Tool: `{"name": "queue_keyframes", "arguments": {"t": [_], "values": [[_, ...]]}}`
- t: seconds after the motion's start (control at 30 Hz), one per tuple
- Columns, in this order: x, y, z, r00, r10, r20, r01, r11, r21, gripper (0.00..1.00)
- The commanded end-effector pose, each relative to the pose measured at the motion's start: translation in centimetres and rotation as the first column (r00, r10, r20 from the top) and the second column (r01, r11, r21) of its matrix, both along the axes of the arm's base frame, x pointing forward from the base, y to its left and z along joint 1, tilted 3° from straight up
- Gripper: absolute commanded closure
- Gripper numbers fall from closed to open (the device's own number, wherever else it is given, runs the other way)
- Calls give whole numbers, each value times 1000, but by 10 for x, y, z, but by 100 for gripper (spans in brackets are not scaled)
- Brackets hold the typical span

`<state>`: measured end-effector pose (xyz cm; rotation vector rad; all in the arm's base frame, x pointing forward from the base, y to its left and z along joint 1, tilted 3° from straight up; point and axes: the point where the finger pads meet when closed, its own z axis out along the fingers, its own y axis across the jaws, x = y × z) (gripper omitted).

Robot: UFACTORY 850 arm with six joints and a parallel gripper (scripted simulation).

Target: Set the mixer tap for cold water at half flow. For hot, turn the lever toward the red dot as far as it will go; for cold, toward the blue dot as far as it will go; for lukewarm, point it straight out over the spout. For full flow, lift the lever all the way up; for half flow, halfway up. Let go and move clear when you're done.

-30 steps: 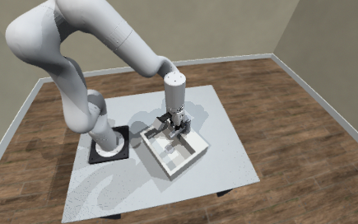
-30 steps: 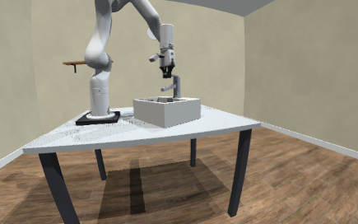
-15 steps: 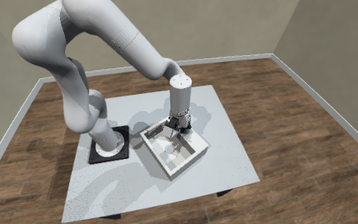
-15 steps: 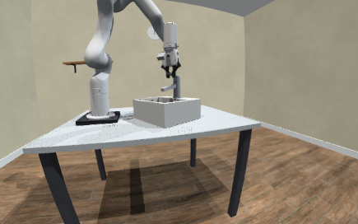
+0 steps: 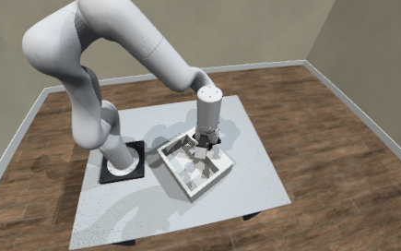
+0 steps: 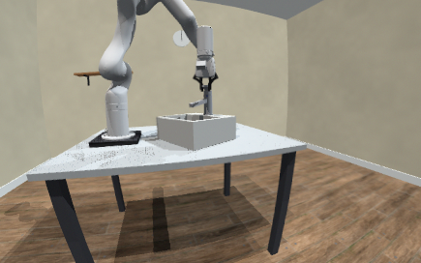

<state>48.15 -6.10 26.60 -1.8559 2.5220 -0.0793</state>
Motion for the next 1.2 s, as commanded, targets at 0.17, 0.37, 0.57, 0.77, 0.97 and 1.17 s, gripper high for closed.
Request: {"name": "queue_keyframes", "arguments": {"t": [0.17, 0.37, 0.57, 0.77, 0.97, 1.17], "values": [[7, -2, 1, 997, 71, -1, -71, 997, 6, 100], [7, -2, 1, 997, 74, -1, -74, 997, 6, 100], [7, -2, 1, 997, 74, -1, -74, 997, 6, 100], [7, -2, 1, 997, 74, -1, -74, 997, 6, 32], [7, -2, 1, 997, 74, -1, -74, 997, 6, 32], [7, -2, 1, 997, 74, -1, -74, 997, 6, 32]]}}
